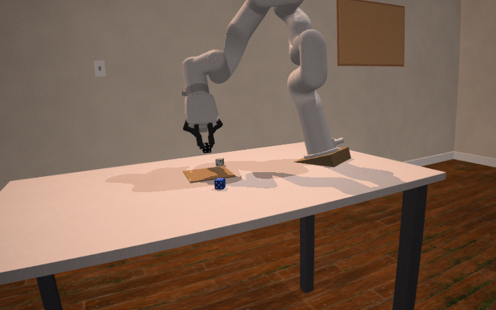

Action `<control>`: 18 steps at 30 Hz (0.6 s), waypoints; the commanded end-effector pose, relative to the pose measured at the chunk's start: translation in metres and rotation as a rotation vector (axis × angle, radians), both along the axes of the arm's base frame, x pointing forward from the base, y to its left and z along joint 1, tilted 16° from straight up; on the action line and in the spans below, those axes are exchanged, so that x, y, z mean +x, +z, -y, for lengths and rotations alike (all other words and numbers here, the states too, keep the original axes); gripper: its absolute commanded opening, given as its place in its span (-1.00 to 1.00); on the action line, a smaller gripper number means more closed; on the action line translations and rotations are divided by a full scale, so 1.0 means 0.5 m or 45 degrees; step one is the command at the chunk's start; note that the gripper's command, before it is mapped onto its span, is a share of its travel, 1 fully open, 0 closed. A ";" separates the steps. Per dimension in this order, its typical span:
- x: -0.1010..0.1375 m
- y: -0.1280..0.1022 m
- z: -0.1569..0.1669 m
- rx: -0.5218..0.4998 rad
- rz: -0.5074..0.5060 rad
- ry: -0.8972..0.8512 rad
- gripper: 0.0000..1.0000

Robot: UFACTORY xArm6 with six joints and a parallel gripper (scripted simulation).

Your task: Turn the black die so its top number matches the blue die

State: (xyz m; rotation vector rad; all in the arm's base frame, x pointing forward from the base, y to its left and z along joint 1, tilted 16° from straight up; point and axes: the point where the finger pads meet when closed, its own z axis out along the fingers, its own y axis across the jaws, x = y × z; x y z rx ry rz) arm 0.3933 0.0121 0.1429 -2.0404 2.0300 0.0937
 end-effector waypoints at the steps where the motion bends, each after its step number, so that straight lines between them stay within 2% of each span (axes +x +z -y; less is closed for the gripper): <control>1: 0.003 0.002 0.006 0.077 0.012 0.018 -0.58; 8: 0.001 0.000 0.008 0.114 0.002 0.024 -0.58; 15: 0.001 -0.002 0.011 0.371 0.005 0.061 -0.58; 18: 0.004 -0.002 0.016 0.407 0.015 0.066 -0.58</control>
